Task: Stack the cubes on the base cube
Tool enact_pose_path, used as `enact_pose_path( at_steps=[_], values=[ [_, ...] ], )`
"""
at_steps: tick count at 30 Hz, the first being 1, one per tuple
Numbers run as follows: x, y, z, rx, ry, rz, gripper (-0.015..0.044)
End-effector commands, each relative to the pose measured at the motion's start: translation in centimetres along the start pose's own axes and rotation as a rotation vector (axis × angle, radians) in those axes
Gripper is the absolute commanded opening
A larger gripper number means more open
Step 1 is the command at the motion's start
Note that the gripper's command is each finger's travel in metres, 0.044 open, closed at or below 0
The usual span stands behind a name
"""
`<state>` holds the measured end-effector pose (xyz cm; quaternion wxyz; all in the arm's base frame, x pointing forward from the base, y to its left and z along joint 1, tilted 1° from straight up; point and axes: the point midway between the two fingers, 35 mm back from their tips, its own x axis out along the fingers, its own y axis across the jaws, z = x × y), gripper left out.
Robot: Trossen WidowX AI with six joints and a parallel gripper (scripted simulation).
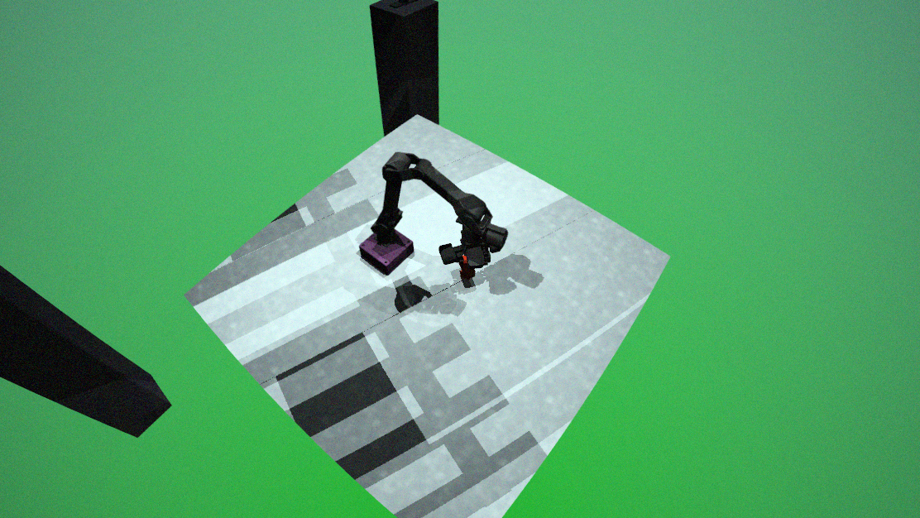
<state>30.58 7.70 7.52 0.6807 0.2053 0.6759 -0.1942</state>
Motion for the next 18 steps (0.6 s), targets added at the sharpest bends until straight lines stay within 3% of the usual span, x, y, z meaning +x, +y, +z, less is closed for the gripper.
enact_pose_path(
  at_steps=[1,15,18],
  values=[
    [-0.8,0.1,0.1,-0.002,-0.005,0.006,0.0205],
    [-2.3,0.1,0.1,-0.002,-0.006,0.006,0.0205],
    [-2.7,0.0,0.0,0.0,-0.004,0.004,0.0284]
  ],
)
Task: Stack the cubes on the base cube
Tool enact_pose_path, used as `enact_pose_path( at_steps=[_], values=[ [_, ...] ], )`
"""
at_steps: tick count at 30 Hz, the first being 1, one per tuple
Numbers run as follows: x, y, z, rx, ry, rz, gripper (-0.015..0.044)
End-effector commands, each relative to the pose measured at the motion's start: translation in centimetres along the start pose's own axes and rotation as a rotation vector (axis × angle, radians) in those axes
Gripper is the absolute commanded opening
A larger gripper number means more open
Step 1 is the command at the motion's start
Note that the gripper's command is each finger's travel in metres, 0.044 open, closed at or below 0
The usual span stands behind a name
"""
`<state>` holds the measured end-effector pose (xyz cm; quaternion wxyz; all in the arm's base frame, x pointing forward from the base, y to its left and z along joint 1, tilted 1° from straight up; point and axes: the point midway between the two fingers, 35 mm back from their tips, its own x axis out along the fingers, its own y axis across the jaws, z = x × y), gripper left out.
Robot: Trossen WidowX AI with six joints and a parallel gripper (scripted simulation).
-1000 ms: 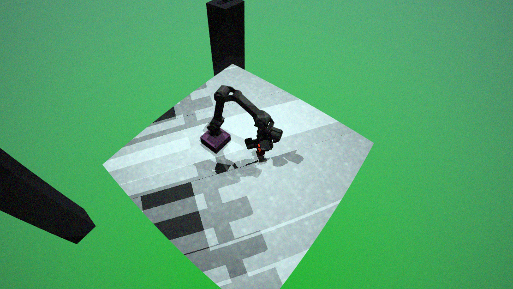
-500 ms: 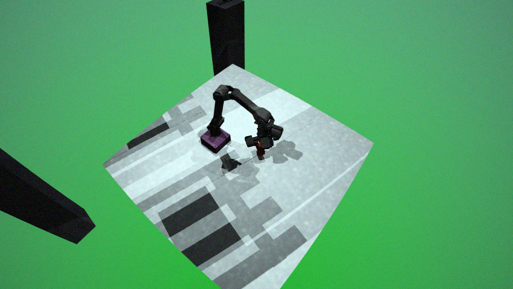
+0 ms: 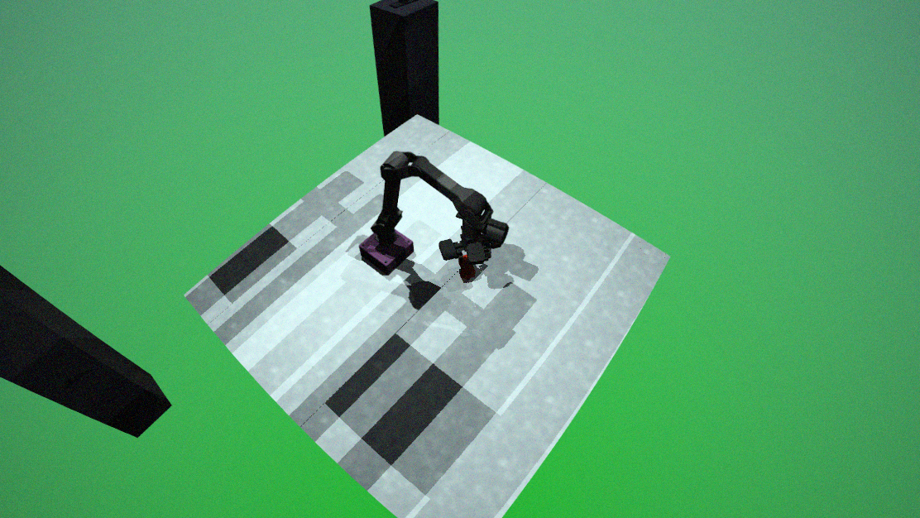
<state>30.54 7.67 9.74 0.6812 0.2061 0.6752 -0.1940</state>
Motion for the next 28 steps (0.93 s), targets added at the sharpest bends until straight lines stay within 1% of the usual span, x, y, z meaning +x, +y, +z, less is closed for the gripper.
enact_pose_path(
  at_steps=[1,4,5,12,14,21,23,28],
  values=[
    [-0.6,0.0,0.0,0.0,-0.002,0.002,0.031],
    [-0.8,0.0,0.0,0.0,-0.002,0.002,0.0389],
    [-0.9,0.0,0.0,0.0,-0.002,0.002,0.04],
    [-1.0,0.2,-0.2,0.0,0.001,0.0,0.04],
    [-1.1,1.5,-1.8,0.0,0.002,0.001,0.04],
    [-1.4,6.7,-11.2,0.0,0.011,0.006,0.04],
    [-1.4,7.1,-12.1,0.0,0.012,0.006,0.04],
    [-1.4,7.1,-12.1,0.0,0.012,0.006,0.04]
  ],
)
